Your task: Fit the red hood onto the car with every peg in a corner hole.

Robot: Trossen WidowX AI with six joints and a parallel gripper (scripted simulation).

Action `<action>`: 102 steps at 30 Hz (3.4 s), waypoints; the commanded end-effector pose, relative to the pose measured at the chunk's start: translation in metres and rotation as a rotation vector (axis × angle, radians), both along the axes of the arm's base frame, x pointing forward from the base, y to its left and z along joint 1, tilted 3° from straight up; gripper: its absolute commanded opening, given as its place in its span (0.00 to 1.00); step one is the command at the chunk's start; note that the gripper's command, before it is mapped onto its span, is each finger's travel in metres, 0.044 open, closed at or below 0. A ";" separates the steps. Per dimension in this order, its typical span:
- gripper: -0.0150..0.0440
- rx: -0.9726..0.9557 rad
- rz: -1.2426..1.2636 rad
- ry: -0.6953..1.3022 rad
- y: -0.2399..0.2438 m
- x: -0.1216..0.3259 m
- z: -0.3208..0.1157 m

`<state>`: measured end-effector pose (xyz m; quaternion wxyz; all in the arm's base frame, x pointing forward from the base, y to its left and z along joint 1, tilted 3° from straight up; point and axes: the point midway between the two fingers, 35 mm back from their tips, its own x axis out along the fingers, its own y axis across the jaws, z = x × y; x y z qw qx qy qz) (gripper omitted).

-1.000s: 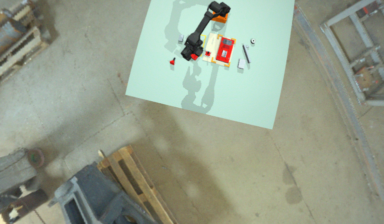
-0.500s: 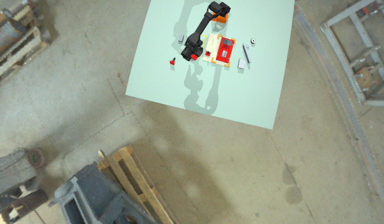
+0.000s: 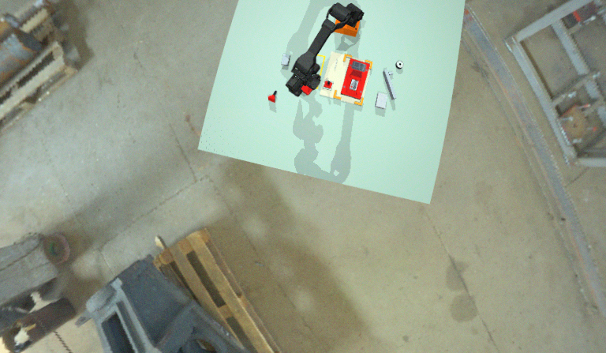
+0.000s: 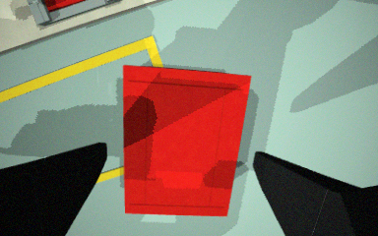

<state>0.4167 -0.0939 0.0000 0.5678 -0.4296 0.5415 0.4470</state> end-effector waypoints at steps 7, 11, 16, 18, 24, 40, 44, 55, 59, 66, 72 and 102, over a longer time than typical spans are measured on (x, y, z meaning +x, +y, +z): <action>1.00 0.005 0.001 -0.001 0.001 0.000 -0.005; 1.00 0.005 0.001 -0.001 0.001 0.000 -0.007; 1.00 0.005 0.001 -0.001 0.001 0.000 -0.010; 1.00 0.005 0.001 -0.001 0.001 0.000 -0.011; 1.00 0.005 0.001 -0.001 0.002 0.000 -0.014; 0.81 0.000 0.002 0.000 0.001 0.000 -0.017; 0.77 0.000 0.002 0.000 0.001 0.000 -0.017; 0.41 0.000 0.002 0.002 0.001 0.000 -0.014; 0.25 0.000 0.002 0.002 0.000 0.000 -0.008; 0.25 0.000 0.002 0.002 0.000 -0.001 0.006; 0.25 0.000 0.002 0.001 -0.001 -0.001 0.022; 0.25 0.002 -0.007 0.006 -0.003 -0.002 0.076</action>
